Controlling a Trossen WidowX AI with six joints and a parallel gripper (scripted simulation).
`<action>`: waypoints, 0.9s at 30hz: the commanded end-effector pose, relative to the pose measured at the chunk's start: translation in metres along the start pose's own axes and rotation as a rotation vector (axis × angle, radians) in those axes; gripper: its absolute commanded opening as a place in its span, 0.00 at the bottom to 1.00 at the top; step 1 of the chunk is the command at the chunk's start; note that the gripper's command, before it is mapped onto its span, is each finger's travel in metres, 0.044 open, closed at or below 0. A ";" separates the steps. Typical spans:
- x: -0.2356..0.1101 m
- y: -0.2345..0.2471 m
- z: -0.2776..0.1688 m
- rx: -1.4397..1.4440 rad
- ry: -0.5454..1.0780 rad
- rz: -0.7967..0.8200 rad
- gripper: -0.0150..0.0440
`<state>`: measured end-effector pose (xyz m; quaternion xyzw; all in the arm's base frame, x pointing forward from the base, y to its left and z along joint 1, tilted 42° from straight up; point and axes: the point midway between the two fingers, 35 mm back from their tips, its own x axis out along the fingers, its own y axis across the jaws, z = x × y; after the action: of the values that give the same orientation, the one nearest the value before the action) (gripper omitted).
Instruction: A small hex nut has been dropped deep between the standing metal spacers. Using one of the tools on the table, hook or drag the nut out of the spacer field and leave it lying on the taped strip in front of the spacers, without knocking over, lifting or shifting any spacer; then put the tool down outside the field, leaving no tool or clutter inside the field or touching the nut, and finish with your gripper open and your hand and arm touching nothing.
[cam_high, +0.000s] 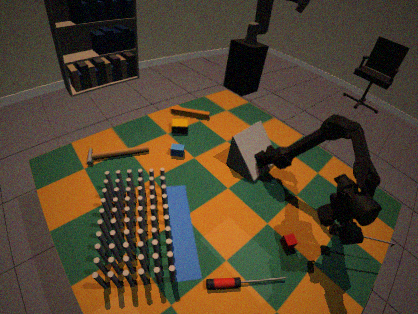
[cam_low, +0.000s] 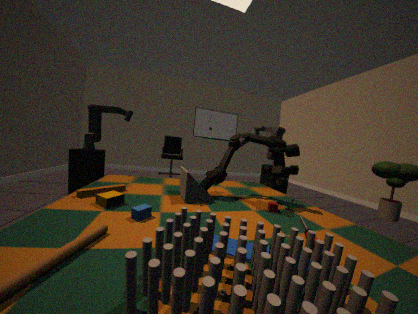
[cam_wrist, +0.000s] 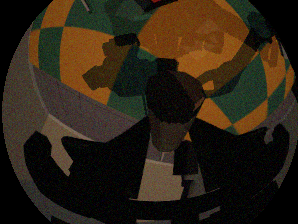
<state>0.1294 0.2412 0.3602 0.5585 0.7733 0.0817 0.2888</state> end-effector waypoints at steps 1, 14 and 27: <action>-0.018 -0.001 -0.014 -0.006 0.014 0.012 0.25; -0.043 -0.003 -0.029 -0.044 0.019 0.039 0.25; -0.050 0.010 0.007 -0.432 -0.112 0.071 0.25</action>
<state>0.1430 0.2008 0.3811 0.5303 0.7201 0.1955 0.4025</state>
